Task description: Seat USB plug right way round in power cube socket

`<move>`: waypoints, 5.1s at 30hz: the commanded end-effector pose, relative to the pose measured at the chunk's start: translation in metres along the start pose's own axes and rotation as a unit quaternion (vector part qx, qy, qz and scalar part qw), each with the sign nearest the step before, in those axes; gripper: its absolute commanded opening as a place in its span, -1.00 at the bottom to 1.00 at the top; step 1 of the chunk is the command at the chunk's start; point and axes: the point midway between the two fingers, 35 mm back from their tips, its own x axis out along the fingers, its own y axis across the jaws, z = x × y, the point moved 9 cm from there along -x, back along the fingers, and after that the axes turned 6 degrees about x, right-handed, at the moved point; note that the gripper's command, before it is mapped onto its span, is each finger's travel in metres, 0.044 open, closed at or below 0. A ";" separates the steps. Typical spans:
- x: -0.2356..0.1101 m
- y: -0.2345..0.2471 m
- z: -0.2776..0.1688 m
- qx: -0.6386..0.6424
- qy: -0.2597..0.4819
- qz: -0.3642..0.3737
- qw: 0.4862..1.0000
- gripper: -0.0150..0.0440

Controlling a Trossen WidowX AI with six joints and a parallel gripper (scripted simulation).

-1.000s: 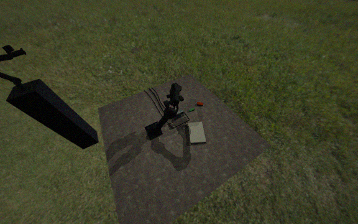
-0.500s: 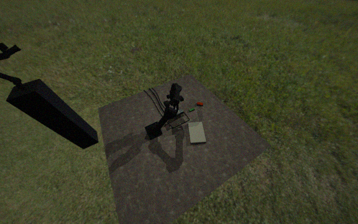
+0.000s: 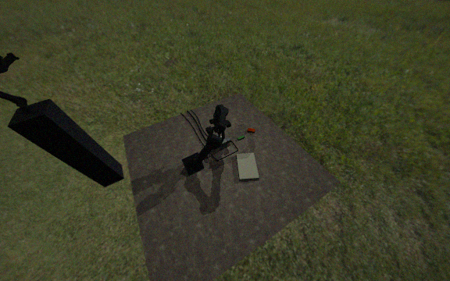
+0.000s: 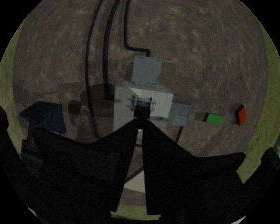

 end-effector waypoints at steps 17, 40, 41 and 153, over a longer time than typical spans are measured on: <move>0.003 0.000 -0.001 -0.009 0.003 -0.002 1.000 -0.49; 0.006 -0.001 -0.002 -0.017 0.005 -0.002 1.000 -0.49; 0.006 -0.001 -0.002 -0.017 0.005 -0.002 1.000 -0.49; 0.019 -0.001 -0.002 -0.018 0.005 -0.002 1.000 -0.49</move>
